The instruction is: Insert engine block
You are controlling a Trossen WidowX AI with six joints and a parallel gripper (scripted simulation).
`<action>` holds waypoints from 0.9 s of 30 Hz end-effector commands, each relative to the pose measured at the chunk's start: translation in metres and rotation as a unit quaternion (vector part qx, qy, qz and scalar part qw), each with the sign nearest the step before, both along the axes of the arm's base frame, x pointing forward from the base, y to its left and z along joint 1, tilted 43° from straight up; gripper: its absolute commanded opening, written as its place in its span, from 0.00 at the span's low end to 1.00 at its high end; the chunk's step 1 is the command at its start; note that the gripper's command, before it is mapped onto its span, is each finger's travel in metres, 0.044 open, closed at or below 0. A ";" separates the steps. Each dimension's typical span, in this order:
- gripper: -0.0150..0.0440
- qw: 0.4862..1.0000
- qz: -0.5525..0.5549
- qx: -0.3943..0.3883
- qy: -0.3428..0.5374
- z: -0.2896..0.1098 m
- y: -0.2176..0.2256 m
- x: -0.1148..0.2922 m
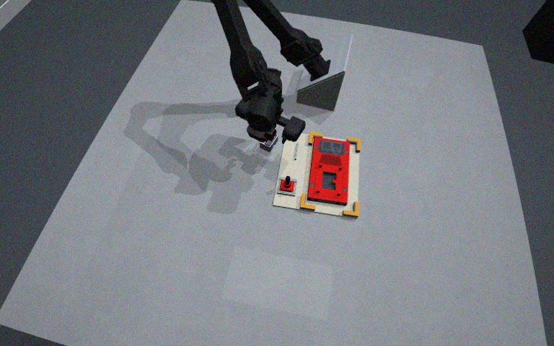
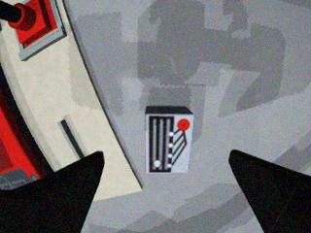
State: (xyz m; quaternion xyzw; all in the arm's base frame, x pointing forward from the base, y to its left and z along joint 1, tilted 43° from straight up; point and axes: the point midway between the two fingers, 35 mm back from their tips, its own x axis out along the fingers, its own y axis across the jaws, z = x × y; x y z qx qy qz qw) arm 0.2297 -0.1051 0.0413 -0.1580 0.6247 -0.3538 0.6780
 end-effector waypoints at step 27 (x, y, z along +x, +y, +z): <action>1.00 1.000 0.002 -0.001 -0.001 0.008 0.005 0.003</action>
